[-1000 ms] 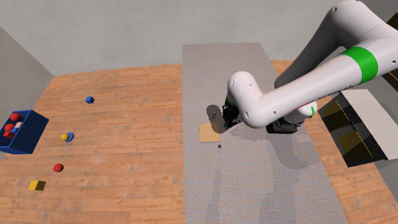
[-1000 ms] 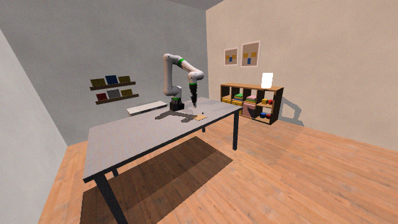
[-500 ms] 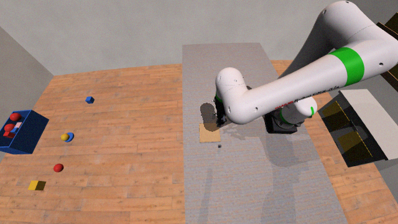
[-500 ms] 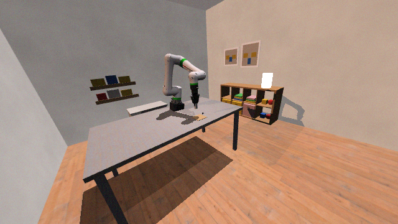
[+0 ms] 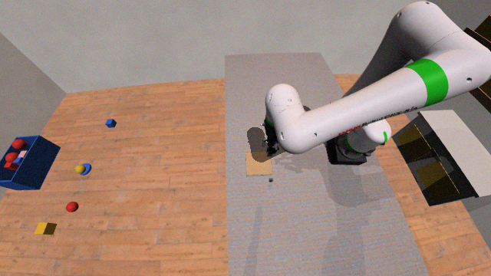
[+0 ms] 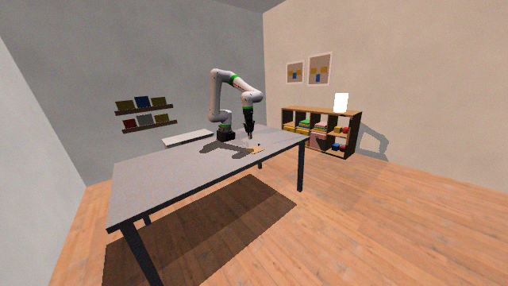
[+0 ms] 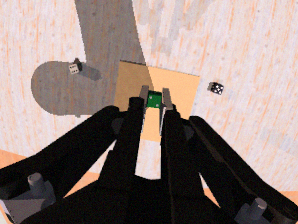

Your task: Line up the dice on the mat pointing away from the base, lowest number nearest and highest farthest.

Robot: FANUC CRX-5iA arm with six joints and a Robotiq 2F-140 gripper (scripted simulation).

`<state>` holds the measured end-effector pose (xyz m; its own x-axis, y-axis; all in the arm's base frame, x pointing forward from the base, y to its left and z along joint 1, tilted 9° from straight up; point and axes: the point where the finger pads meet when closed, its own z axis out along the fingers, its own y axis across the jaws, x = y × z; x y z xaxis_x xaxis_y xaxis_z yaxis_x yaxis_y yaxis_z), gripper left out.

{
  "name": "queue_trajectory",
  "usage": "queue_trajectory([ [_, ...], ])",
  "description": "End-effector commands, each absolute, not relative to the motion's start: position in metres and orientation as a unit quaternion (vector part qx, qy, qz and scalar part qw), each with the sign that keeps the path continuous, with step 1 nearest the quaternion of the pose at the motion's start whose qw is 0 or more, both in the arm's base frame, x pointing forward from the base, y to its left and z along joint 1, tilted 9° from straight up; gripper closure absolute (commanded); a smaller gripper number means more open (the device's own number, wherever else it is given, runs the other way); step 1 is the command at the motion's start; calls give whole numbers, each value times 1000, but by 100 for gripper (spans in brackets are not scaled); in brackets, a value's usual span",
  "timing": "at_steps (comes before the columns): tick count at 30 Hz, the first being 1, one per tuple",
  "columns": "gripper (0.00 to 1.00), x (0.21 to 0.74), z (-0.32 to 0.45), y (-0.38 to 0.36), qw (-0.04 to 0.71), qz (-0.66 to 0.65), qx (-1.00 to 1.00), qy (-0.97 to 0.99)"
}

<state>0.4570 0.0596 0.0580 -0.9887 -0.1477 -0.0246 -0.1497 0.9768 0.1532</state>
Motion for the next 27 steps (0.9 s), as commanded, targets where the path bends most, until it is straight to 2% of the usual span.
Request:
queue_trajectory([
  [1,93,457,53,60,7,77,-75,994],
  [27,93,458,-32,75,7,77,-75,994],
])
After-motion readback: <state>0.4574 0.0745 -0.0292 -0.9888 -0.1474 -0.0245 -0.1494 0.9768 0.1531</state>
